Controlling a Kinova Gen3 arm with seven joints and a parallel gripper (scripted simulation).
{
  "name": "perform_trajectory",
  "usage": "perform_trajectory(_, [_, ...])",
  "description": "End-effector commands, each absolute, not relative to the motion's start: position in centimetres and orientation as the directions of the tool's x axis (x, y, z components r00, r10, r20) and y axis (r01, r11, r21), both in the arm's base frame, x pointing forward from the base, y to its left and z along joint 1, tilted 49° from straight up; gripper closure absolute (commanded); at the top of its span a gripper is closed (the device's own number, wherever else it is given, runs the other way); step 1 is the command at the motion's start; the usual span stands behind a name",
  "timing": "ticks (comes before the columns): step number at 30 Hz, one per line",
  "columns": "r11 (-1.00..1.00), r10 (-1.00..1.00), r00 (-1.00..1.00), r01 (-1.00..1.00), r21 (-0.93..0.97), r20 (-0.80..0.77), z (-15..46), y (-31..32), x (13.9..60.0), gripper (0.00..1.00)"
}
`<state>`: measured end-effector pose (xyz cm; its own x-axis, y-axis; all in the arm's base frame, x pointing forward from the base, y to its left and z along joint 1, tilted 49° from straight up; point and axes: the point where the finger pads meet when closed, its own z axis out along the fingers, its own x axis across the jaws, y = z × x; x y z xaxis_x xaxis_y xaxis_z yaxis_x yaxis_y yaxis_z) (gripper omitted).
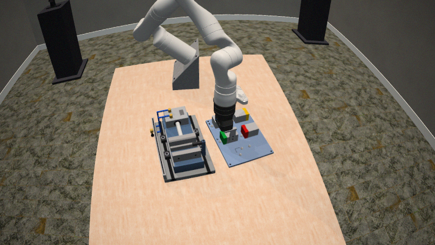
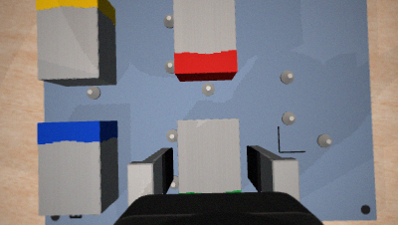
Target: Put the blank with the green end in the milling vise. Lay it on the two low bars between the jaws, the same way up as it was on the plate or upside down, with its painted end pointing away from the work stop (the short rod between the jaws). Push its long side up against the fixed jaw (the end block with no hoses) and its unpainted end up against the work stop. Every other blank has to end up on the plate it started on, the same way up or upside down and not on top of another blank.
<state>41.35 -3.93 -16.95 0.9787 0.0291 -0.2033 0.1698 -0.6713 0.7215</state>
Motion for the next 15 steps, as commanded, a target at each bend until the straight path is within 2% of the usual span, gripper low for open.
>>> perform_trajectory(1, [-0.671, 0.029, 0.979, 0.170, 0.721, -0.203, -17.02, -3.99, 41.36, 0.00])
perform_trajectory(15, [-0.671, 0.030, 0.979, 0.170, 0.721, -0.203, -17.27, -4.28, 41.31, 0.00])
